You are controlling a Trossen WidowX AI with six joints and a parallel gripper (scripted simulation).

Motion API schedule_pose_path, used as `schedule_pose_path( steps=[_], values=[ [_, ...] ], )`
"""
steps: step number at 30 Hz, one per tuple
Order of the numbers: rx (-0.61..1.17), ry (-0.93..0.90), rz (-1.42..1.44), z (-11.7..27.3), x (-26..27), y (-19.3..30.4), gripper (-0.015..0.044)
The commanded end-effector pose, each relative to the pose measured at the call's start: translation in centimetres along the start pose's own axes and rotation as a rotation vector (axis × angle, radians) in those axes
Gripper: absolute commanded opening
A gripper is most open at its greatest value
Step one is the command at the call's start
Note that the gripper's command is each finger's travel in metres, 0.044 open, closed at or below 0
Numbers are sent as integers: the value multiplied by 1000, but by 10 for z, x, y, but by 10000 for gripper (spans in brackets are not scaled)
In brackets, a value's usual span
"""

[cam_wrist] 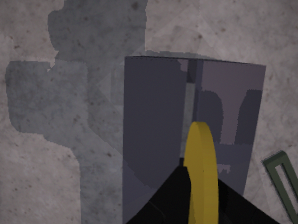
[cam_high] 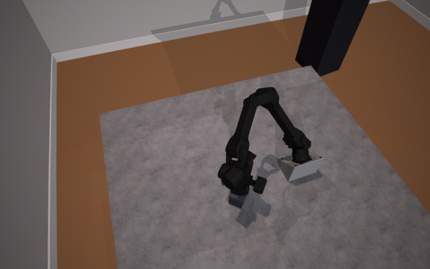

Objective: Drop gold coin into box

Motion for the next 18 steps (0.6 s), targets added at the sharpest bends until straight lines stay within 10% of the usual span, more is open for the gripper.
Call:
schedule_pose_path(
  steps=[1, 10, 18],
  values=[
    [4, 1, 5, -3, 0, 0, 0],
    [0, 0, 0, -1, 0, 0, 157],
    [0, 0, 0, -1, 0, 0, 161]
  ],
)
Point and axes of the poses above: the point midway between the two fingers, 35 mm back from their tips, its own z axis back along the fingers, its own x axis across the jaws, y = z × x, the point moved 8 cm from there along z, back along the fingers, and after that the axes turned 15 degrees about z, right-handed, at the moved point
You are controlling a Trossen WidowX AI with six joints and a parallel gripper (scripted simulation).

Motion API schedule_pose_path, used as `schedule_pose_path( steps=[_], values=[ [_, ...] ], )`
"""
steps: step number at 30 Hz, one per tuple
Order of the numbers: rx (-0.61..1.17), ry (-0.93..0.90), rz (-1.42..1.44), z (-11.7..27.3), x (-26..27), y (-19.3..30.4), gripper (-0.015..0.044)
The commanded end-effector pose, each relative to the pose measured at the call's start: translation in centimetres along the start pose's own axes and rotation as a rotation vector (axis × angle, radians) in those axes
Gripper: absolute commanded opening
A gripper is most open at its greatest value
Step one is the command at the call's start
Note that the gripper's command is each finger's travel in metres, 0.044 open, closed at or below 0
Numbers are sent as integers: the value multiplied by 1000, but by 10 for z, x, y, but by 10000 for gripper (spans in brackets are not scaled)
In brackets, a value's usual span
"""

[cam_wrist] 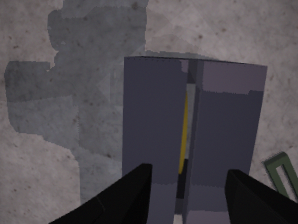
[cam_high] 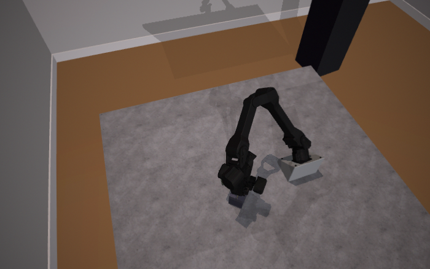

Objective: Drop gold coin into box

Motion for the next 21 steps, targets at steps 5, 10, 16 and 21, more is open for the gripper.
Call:
schedule_pose_path(
  steps=[5, 10, 16, 21],
  values=[
    [0, 0, 0, 11, 0, 0, 266],
    [-1, -1, 1, 20, 0, 0, 397],
    [2, 2, 6, 62, 3, 2, 440],
    [2, 2, 6, 62, 3, 2, 440]
  ],
)
Point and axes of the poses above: the point midway between the two fingers, 35 mm back from their tips, its own z axis back along the fingers, its own x axis across the jaws, y = z × x, the point moved 8 cm from there along z, back along the fingers, and after that the axes turned 15 degrees about z, right-handed, at the moved point
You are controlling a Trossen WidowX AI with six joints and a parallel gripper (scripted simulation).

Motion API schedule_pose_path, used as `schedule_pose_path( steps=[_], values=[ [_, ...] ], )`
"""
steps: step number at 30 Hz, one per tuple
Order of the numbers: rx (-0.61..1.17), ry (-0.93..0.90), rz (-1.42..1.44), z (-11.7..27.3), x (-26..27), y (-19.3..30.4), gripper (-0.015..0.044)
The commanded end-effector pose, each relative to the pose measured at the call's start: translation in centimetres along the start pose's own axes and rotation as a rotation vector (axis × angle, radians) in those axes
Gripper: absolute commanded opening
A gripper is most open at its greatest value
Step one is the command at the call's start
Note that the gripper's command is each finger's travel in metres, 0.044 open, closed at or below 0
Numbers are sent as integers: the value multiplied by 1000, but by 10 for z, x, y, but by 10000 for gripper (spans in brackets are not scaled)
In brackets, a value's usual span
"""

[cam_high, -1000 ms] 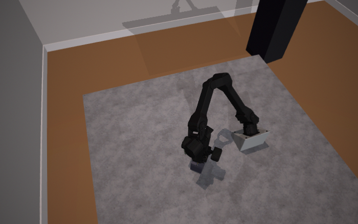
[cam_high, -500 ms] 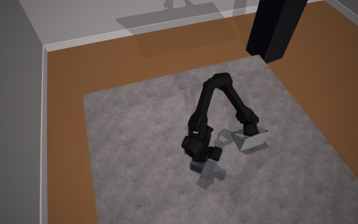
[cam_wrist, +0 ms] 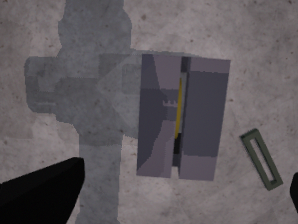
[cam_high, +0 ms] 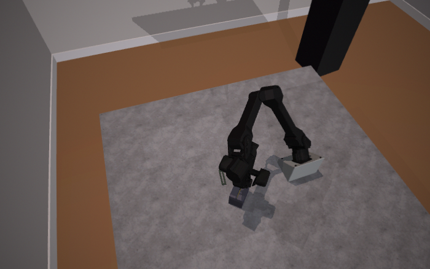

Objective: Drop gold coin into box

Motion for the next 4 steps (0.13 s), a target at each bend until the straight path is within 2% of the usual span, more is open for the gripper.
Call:
schedule_pose_path(
  steps=[1, 4],
  values=[
    [5, -8, -6, 3, -1, 2, 440],
    [5, -8, -6, 3, -1, 2, 440]
  ],
)
Point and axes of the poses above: the point midway between the two fingers, 35 mm back from their tips, its own z axis back along the fingers, its own x axis across the jaws, y = z × x, the point moved 8 cm from there along z, back along the fingers, and after that the axes turned 15 degrees about z, right-handed, at the moved point
